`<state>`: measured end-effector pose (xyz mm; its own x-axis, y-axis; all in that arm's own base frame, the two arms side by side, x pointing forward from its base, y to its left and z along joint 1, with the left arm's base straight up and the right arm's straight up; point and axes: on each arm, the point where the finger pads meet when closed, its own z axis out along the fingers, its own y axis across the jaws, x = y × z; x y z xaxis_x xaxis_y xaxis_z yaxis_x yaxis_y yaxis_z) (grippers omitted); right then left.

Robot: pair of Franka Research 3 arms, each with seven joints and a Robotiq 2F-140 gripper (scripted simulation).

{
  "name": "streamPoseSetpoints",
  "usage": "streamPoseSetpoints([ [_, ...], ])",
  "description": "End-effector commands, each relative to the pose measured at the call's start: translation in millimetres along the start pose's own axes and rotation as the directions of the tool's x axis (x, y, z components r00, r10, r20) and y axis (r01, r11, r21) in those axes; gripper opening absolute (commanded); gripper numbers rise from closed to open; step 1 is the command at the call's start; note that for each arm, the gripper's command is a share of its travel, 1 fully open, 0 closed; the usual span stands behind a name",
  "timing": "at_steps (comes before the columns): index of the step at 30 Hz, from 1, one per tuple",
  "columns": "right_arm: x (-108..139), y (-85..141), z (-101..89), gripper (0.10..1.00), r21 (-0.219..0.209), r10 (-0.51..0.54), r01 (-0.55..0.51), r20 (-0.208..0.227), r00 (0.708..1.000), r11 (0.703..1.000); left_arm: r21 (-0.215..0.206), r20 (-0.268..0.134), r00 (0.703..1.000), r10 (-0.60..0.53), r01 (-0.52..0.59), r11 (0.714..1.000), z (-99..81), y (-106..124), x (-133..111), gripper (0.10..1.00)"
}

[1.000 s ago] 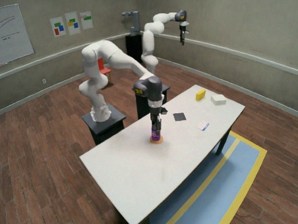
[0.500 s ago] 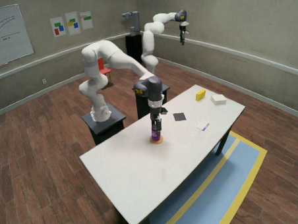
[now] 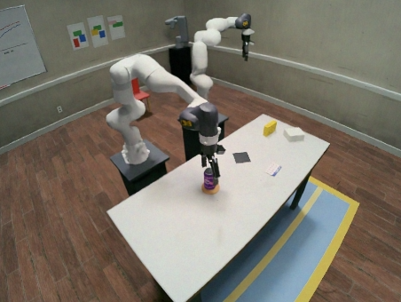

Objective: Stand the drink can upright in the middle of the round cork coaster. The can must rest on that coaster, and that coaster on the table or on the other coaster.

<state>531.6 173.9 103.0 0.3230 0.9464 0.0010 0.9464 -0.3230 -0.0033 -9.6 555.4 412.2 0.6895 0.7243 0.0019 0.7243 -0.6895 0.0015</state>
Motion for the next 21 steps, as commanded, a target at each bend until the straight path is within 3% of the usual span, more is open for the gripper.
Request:
streamPoseSetpoints([
  [1, -0.3, 0.8, -19.1, 1.0, -0.003, 0.004, -0.004, 0.001, 1.0, 1.0, 0.001, 0.002, 1.0, 0.004, -0.004, 1.0, -0.8, -0.7, -2.1, 1.0],
  [4, -0.2, 0.7, -76.8, 1.0, -0.003, 0.004, -0.004, 0.001, 1.0, 1.0, 0.001, 0.002, 1.0, 0.004, -0.004, 1.0, -0.8, -0.7, -2.1, 1.0],
  [6, 0.0, 0.9, -97.2, 1.0, -0.003, 0.004, -0.004, 0.001, 1.0, 1.0, 0.001, 0.002, 1.0, 0.004, -0.004, 1.0, -0.8, -0.7, -2.1, 1.0],
  [21, 0.0, 0.9, -98.4, 1.0, -0.003, 0.004, -0.004, 0.001, 1.0, 1.0, 0.001, 0.002, 1.0, 0.004, -0.004, 1.0, -0.8, -0.7, -2.1, 1.0],
])
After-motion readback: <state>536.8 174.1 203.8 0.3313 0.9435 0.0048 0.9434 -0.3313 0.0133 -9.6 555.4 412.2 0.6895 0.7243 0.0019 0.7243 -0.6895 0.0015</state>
